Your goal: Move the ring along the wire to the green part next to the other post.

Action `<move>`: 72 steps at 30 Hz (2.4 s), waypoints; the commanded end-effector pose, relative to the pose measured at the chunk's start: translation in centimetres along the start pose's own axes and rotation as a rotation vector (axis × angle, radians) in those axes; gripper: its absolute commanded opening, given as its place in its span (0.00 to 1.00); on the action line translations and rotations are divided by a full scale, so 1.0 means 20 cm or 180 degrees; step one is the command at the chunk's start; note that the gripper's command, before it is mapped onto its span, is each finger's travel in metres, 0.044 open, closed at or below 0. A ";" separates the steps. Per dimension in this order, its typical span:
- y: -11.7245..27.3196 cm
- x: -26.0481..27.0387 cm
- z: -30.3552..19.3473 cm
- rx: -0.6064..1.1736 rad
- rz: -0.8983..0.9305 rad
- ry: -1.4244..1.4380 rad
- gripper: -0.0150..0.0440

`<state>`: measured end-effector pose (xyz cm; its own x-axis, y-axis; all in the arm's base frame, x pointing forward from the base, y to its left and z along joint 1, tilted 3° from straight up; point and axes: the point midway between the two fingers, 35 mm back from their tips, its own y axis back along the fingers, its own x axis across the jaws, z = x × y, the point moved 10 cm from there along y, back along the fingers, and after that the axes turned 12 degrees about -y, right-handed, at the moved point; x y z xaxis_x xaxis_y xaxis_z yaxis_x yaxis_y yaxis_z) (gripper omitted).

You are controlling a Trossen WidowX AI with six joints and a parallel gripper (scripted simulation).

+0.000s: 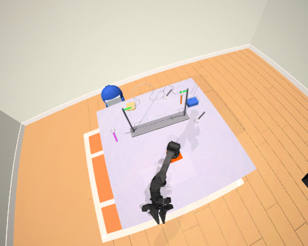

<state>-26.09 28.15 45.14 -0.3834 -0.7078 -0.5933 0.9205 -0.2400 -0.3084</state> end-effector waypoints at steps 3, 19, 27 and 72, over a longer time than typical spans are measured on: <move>0.24 -0.21 -0.16 0.0359 -0.0326 0.0003 0.53; 0.99 -0.59 -0.36 0.1171 -0.1252 -0.0033 0.53; 1.37 -0.67 -0.35 0.1572 -0.1737 -0.0004 0.53; 3.17 0.15 0.35 0.2835 -0.5349 -0.0071 0.53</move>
<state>31.29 9.41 29.96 -0.8429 0.5163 -0.1516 -0.5129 -0.8561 -0.0638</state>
